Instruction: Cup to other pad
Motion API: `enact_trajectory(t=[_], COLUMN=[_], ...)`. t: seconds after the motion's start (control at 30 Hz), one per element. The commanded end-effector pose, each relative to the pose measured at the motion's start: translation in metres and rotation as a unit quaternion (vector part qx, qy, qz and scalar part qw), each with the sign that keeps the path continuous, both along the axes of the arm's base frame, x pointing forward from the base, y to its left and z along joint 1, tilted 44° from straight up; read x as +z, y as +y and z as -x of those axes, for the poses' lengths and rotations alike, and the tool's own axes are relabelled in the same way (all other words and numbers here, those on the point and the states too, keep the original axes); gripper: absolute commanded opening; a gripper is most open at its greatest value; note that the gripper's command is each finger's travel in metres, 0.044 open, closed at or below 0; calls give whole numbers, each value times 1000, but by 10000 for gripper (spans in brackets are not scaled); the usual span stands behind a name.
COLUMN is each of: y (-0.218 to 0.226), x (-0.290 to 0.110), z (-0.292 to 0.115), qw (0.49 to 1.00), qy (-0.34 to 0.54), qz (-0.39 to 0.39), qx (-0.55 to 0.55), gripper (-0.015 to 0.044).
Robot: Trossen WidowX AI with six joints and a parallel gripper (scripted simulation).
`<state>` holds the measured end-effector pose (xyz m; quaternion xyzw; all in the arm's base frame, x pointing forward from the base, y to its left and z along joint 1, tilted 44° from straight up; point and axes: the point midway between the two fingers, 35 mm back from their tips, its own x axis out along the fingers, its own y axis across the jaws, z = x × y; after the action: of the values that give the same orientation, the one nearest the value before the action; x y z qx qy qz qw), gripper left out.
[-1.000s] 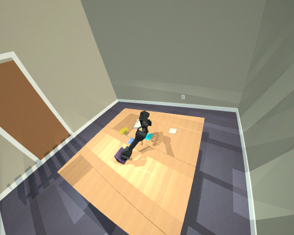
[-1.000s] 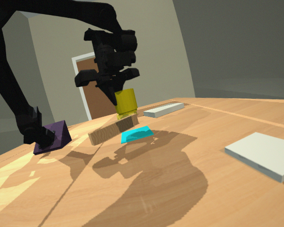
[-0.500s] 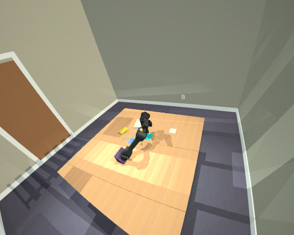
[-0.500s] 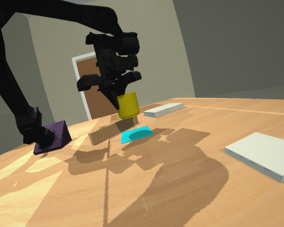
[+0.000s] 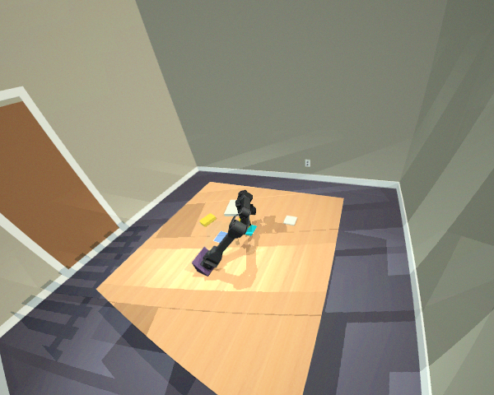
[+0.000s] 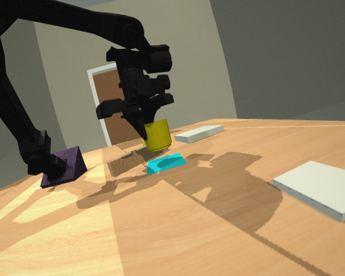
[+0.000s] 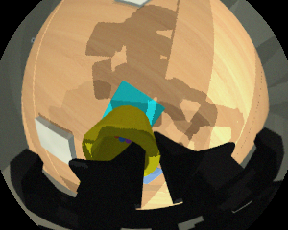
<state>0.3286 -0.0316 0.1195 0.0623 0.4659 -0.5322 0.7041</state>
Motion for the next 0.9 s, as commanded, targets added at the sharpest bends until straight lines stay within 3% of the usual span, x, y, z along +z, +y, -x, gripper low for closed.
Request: enact_trajectory(t=[0.0,0.87], y=[-5,-23], x=[-4,-22], z=[1,1], qw=[1000,1000], qy=[2,0], qz=[3,1], qx=[1,0], gripper=[0,0])
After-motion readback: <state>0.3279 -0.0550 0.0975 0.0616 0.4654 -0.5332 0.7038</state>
